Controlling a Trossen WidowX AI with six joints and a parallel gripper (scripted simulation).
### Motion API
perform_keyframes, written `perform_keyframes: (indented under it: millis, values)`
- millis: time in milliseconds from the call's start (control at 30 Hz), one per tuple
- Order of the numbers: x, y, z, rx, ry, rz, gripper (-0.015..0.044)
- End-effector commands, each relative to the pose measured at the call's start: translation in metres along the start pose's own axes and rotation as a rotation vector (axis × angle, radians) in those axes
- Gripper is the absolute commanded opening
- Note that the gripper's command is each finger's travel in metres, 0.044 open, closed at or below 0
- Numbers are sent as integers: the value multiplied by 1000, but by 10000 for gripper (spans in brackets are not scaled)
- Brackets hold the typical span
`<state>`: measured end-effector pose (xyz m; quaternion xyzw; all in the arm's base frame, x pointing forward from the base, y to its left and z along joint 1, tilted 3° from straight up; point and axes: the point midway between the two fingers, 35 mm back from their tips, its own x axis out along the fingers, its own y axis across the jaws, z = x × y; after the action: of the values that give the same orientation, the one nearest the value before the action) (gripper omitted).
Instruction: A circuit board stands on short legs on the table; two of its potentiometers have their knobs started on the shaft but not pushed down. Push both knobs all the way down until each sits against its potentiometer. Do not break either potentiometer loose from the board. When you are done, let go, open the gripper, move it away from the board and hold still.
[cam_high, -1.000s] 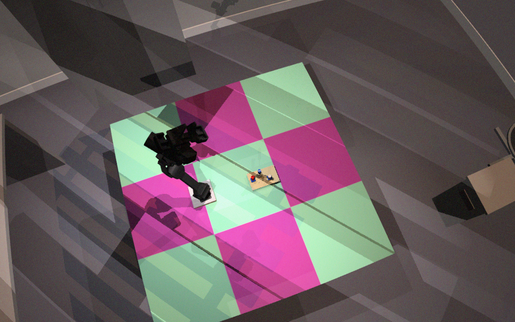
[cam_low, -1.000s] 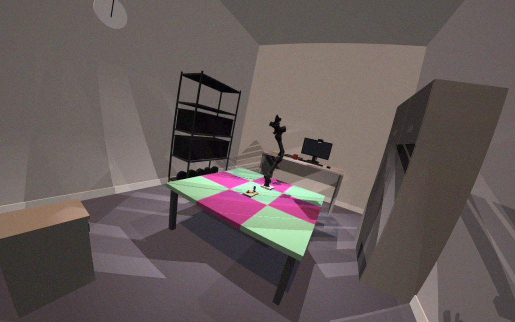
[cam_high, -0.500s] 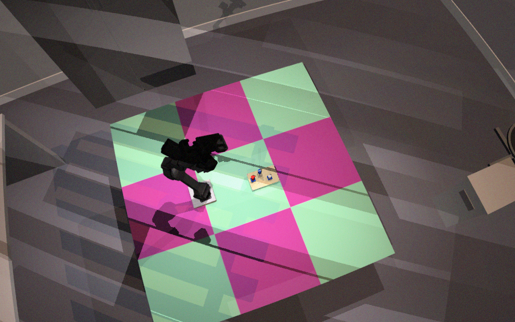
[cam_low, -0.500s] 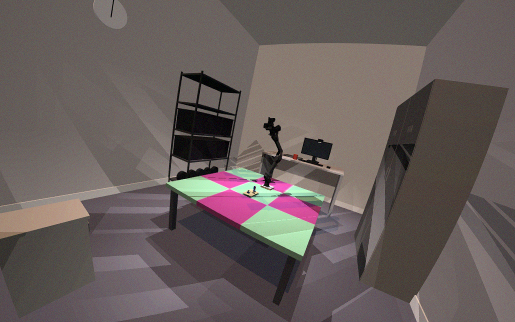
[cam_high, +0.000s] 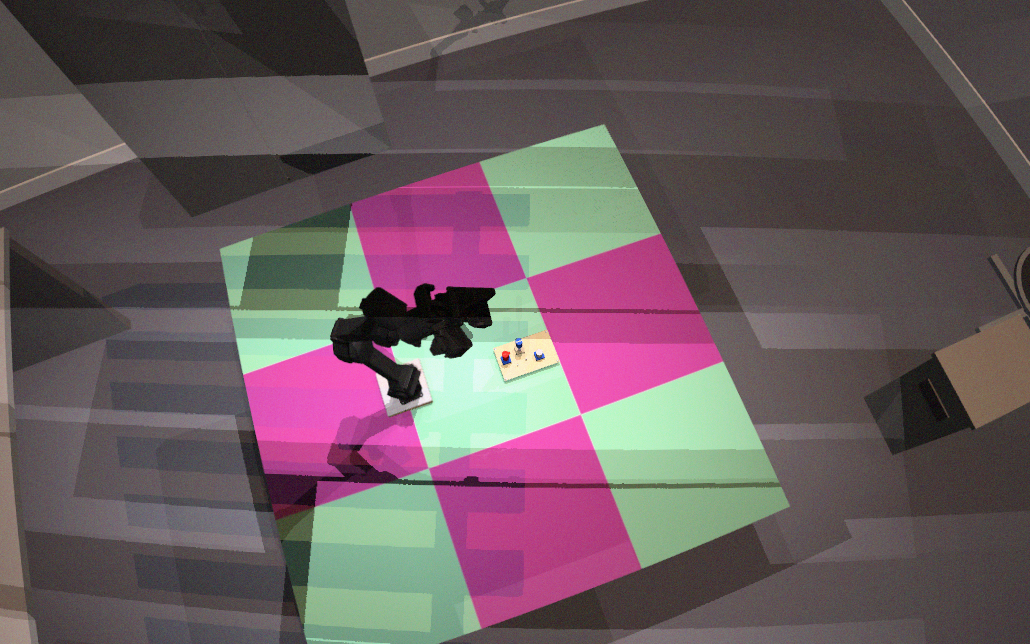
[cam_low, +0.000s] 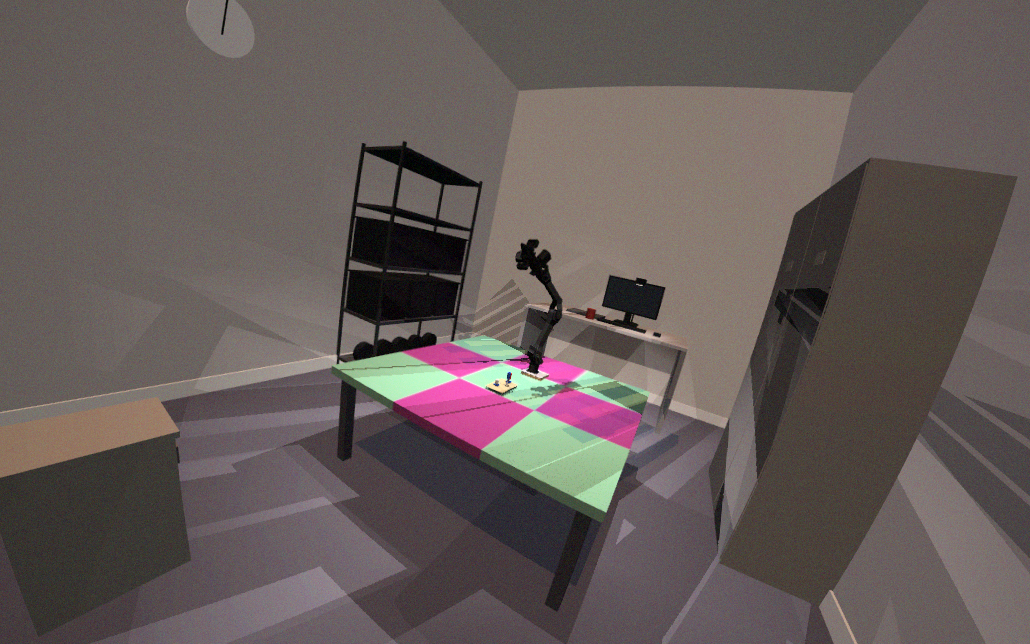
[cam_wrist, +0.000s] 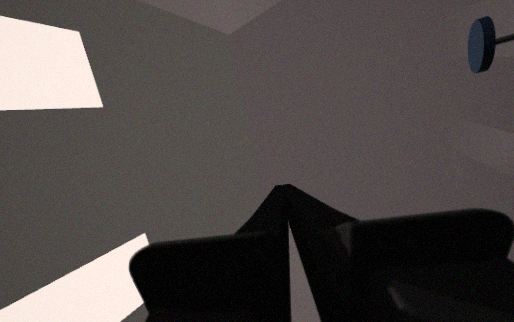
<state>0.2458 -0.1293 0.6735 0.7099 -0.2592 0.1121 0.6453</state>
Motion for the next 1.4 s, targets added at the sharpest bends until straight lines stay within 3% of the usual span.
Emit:
perform_keyframes:
  millis: [0, 700, 1367]
  values:
    - [11, -34, 13, -50, -27, -89, 0]
    - [20, -176, 33, -354, 1, -499, 0]
    - [-13, -302, 28, -673, 211, -887, 0]
